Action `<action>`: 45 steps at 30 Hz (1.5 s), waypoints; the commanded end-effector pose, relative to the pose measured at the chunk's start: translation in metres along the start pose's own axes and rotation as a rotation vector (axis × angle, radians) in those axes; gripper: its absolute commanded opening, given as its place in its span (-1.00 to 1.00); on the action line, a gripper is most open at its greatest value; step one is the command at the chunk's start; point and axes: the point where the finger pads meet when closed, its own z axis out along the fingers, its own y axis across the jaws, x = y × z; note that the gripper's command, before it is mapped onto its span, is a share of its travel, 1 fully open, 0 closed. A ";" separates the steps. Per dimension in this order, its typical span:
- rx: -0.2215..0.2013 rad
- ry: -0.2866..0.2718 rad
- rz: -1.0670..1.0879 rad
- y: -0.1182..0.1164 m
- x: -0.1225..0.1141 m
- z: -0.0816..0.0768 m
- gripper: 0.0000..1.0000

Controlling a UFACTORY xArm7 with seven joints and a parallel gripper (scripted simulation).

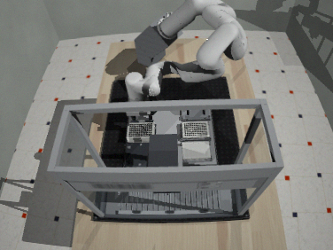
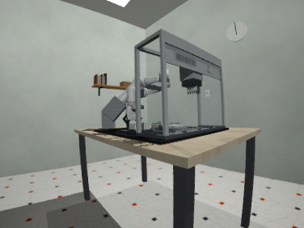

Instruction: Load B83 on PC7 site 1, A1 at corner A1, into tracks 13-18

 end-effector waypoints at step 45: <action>-0.004 0.004 0.000 0.002 0.045 -0.002 0.63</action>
